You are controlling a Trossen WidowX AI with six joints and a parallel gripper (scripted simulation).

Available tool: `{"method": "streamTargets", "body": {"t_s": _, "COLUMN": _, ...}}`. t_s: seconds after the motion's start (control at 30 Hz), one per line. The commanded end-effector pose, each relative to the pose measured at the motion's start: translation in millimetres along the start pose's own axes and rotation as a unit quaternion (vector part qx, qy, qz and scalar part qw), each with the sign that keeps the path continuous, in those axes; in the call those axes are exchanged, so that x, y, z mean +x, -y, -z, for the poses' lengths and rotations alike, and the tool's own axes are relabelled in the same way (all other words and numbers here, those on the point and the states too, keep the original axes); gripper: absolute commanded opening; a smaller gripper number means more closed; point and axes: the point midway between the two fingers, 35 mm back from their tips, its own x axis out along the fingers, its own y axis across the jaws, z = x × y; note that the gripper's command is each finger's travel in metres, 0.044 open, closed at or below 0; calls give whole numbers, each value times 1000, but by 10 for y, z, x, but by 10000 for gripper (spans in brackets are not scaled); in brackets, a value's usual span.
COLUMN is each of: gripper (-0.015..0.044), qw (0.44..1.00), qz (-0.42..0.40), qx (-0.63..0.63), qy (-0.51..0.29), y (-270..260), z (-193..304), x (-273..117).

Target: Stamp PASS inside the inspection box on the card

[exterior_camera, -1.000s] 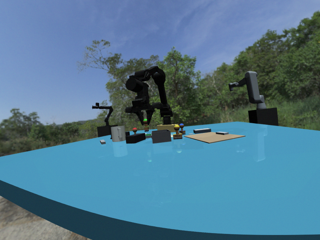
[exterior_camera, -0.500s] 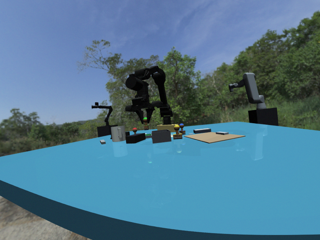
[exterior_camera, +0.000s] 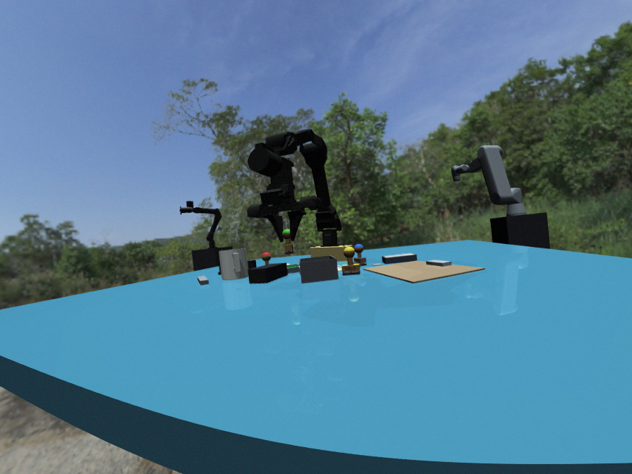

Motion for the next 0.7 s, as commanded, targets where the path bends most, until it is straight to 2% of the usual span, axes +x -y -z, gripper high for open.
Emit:
{"method": "streamTargets", "body": {"t_s": 0.0, "gripper": 0, "qw": 1000, "qz": 0, "qx": -3, "qy": 0, "y": 0, "z": 4, "x": -26}}
{"method": "streamTargets", "body": {"t_s": 0.17, "gripper": 0, "qw": 1000, "qz": 0, "qx": -3, "qy": 0, "y": 16, "z": 31, "x": -46}}
{"method": "streamTargets", "body": {"t_s": 0.67, "gripper": 0, "qw": 1000, "qz": 2, "qx": -2, "qy": -3, "y": 322, "z": 649, "x": -121}}
